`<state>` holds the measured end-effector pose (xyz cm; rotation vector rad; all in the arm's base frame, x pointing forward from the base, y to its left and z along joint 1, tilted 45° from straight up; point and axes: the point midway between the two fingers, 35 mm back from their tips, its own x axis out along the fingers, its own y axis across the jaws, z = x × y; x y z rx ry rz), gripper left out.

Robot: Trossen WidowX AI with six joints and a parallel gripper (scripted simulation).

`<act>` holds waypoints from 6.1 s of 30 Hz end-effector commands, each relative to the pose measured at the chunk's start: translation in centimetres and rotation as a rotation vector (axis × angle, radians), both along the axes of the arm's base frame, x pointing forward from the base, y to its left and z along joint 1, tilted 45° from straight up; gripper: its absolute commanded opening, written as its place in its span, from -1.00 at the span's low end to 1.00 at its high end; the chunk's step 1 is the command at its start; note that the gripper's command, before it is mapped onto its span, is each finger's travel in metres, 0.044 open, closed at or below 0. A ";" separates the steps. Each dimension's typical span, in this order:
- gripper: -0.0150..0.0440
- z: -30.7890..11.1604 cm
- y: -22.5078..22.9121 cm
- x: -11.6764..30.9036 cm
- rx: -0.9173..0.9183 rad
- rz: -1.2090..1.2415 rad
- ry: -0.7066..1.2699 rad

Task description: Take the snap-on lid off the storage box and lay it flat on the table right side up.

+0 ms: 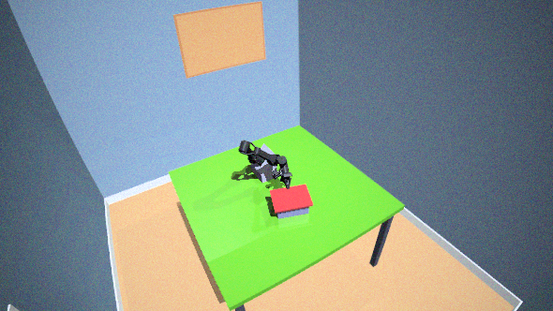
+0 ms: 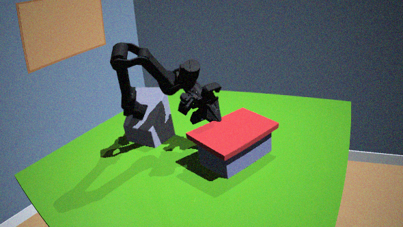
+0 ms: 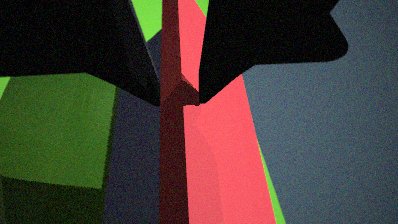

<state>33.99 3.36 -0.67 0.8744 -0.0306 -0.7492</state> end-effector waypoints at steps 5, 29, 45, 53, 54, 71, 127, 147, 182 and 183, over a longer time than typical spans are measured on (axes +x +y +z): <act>-0.49 0.0 0.0 0.1 0.000 0.000 0.000; -0.49 0.1 -0.1 0.3 0.000 0.000 0.000; -0.49 0.1 -0.1 0.4 0.000 0.000 0.000; -0.49 0.1 -0.1 0.5 0.000 0.000 0.000; -0.49 0.1 -0.1 0.5 0.000 0.000 0.000; -0.49 0.2 -0.2 0.6 0.000 0.000 0.000; -0.49 4.0 3.2 1.6 0.002 0.000 -0.004; -0.49 6.3 4.7 2.9 0.002 0.000 -0.004; -0.49 9.9 7.6 4.1 0.003 0.000 -0.004; -0.49 10.0 7.7 4.1 0.003 0.000 -0.004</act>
